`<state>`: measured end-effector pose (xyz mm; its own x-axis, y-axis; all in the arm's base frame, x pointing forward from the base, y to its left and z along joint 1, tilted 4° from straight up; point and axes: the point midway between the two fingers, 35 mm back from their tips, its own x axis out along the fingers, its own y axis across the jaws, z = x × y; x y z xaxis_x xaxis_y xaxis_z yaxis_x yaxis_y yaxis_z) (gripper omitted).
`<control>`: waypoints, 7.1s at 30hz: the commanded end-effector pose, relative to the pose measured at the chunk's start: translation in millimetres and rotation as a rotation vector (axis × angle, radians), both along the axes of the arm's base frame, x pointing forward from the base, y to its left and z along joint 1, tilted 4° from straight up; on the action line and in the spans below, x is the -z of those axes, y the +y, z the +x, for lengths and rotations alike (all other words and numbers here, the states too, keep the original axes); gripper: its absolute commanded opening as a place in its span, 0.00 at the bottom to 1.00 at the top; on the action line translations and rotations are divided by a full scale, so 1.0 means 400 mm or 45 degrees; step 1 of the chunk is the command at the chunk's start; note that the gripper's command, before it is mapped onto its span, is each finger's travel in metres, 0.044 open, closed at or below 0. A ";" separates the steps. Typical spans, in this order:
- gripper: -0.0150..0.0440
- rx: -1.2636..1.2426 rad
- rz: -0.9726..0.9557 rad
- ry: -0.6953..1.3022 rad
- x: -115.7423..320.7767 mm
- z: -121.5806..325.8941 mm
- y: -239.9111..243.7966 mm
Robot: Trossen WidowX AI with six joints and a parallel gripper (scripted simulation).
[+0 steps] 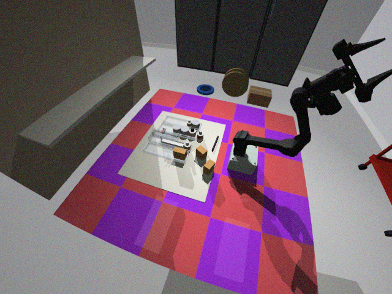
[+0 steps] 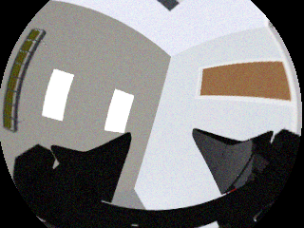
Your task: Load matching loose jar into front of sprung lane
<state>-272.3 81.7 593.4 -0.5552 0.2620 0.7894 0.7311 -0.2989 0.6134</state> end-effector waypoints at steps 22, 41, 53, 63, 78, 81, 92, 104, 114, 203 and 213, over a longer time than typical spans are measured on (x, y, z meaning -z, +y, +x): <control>1.00 -0.224 0.260 1.122 -0.161 0.748 -0.182; 1.00 -0.787 0.915 2.132 0.190 1.392 -0.407; 1.00 -1.055 1.616 2.618 0.607 1.585 -0.492; 1.00 -1.142 2.491 2.856 1.000 1.560 -0.514; 1.00 -0.940 3.705 2.657 1.299 1.362 -0.481; 1.00 -0.940 3.705 2.657 1.305 1.364 -0.481; 1.00 -0.941 3.705 2.657 1.411 1.383 -0.480; 1.00 -0.941 3.705 2.657 1.456 1.388 -0.481; 1.00 -0.941 3.705 2.657 1.496 1.391 -0.481; 0.25 -0.967 3.718 2.651 1.378 1.374 -0.158; 0.25 -0.966 3.718 2.651 1.439 1.380 -0.157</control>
